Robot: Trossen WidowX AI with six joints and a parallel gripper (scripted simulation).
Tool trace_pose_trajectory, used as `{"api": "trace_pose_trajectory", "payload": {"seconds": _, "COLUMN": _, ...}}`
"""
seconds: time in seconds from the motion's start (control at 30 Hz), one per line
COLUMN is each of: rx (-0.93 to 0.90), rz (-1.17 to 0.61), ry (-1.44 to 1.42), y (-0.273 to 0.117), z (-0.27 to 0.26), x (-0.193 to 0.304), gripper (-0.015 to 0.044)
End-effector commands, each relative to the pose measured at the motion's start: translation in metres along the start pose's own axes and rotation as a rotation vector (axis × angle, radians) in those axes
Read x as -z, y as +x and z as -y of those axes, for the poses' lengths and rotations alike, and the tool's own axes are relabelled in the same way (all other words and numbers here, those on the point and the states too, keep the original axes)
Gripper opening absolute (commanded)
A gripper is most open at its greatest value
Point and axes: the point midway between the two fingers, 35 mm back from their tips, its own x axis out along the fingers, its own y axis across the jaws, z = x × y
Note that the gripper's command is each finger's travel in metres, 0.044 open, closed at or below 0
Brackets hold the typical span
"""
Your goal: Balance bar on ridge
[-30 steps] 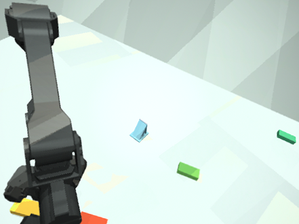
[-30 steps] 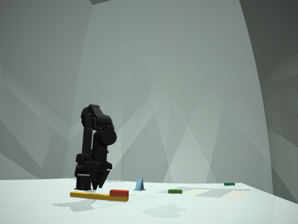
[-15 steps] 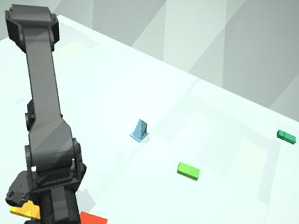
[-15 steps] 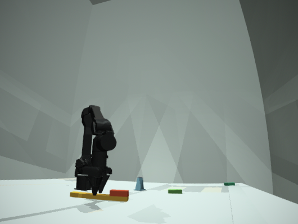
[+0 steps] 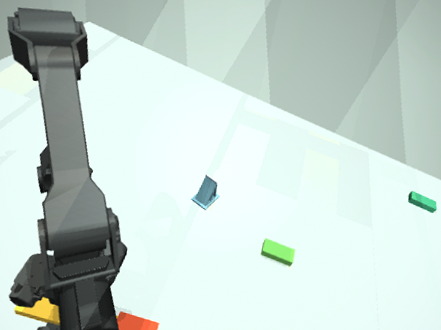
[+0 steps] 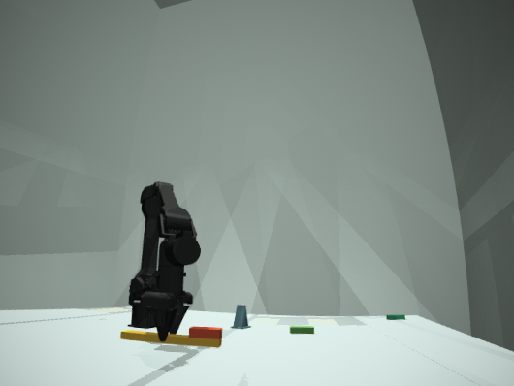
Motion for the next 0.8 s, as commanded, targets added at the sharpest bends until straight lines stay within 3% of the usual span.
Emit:
{"api": "trace_pose_trajectory", "payload": {"seconds": 0.0, "rx": -0.002, "rz": 0.006, "ry": 0.004, "y": 0.001, "z": 0.000, "x": -0.001, "gripper": 0.0315}}
{"api": "trace_pose_trajectory", "payload": {"seconds": 0.1, "rx": -0.002, "rz": 0.006, "ry": 0.004, "y": 0.001, "z": 0.000, "x": -0.001, "gripper": 0.0315}}
{"api": "trace_pose_trajectory", "payload": {"seconds": 0.33, "rx": 0.001, "rz": 0.001, "ry": 0.000, "y": 0.000, "z": 0.000, "x": 0.000, "gripper": 0.0131}}
{"api": "trace_pose_trajectory", "payload": {"seconds": 0.57, "rx": 0.001, "rz": 0.001, "ry": 0.000, "y": 0.000, "z": 0.000, "x": 0.000, "gripper": 0.0085}}
{"api": "trace_pose_trajectory", "payload": {"seconds": 0.67, "rx": 0.001, "rz": 0.001, "ry": 0.000, "y": -0.003, "z": -0.001, "x": 0.000, "gripper": 0.0006}}
{"api": "trace_pose_trajectory", "payload": {"seconds": 0.77, "rx": 0.000, "rz": 0.001, "ry": 0.000, "y": -0.011, "z": -0.002, "x": 0.001, "gripper": 0.0000}}
